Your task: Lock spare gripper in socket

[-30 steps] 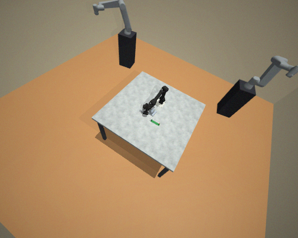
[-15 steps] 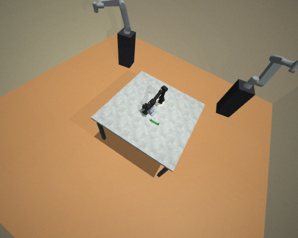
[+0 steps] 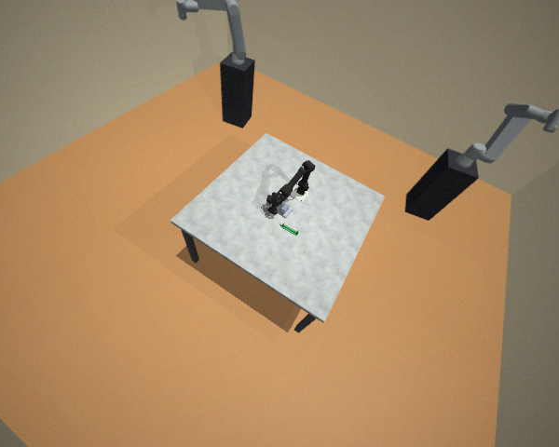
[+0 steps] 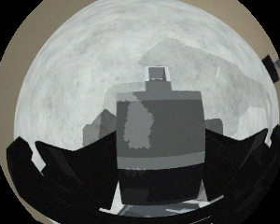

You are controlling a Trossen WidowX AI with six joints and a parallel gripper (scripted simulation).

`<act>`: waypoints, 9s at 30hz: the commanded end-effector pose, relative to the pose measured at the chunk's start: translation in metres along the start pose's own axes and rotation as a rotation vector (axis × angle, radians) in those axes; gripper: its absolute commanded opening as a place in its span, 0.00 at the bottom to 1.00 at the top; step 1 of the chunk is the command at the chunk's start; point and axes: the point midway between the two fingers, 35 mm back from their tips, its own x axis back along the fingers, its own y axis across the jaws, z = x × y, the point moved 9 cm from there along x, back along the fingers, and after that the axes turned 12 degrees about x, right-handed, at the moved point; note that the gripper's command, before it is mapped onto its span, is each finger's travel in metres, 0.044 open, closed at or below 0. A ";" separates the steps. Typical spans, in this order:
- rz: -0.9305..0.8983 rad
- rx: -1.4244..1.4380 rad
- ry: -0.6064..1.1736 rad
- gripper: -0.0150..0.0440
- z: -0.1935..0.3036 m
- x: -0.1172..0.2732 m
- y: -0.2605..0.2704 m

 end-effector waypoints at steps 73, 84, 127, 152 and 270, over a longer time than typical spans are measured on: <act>0.298 1.141 -0.001 0.25 0.060 0.138 0.006; 0.414 1.499 -0.014 0.25 0.086 0.154 0.002; 0.768 2.222 0.031 0.25 0.127 0.171 0.002; 0.780 2.228 0.041 0.25 0.129 0.146 0.020; 0.675 2.343 -0.114 1.00 0.105 0.217 -0.034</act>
